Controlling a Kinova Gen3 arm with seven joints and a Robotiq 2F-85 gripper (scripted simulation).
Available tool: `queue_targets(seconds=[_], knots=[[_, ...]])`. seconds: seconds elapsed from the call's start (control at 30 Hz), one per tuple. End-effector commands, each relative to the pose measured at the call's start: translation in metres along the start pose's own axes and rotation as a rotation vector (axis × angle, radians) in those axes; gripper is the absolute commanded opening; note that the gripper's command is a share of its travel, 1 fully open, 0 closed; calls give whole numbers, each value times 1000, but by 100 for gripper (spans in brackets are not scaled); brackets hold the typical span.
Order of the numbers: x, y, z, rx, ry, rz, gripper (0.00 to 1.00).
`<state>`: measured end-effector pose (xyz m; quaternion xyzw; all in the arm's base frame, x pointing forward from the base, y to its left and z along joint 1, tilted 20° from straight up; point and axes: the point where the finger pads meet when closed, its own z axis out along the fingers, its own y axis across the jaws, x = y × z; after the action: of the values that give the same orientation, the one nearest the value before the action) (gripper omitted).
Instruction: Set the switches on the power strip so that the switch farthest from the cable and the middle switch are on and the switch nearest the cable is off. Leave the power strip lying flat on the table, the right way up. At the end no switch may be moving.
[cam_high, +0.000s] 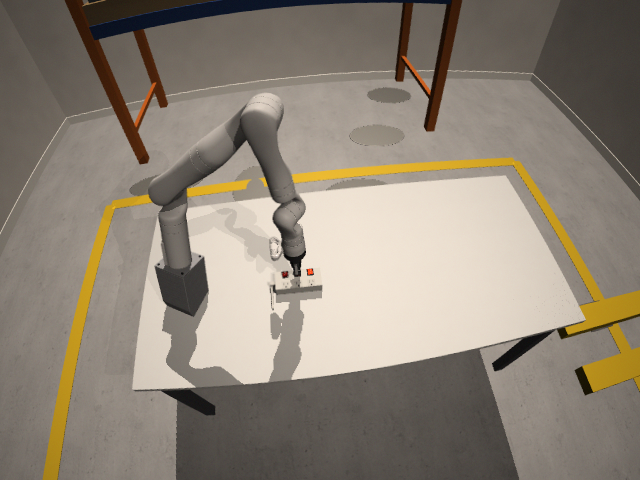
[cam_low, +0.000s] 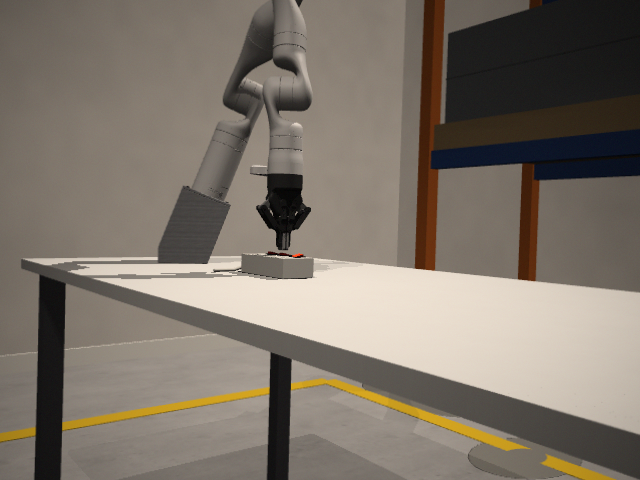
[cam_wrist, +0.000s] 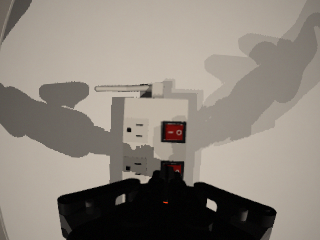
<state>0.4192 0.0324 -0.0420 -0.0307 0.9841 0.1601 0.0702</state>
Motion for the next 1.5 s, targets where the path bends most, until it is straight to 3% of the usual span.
queue_targets(seconds=[0.0, 1.47], knots=[[0, 0, 0, 1, -2, -9, 0], [-1, -1, 9, 2, -5, -9, 0]])
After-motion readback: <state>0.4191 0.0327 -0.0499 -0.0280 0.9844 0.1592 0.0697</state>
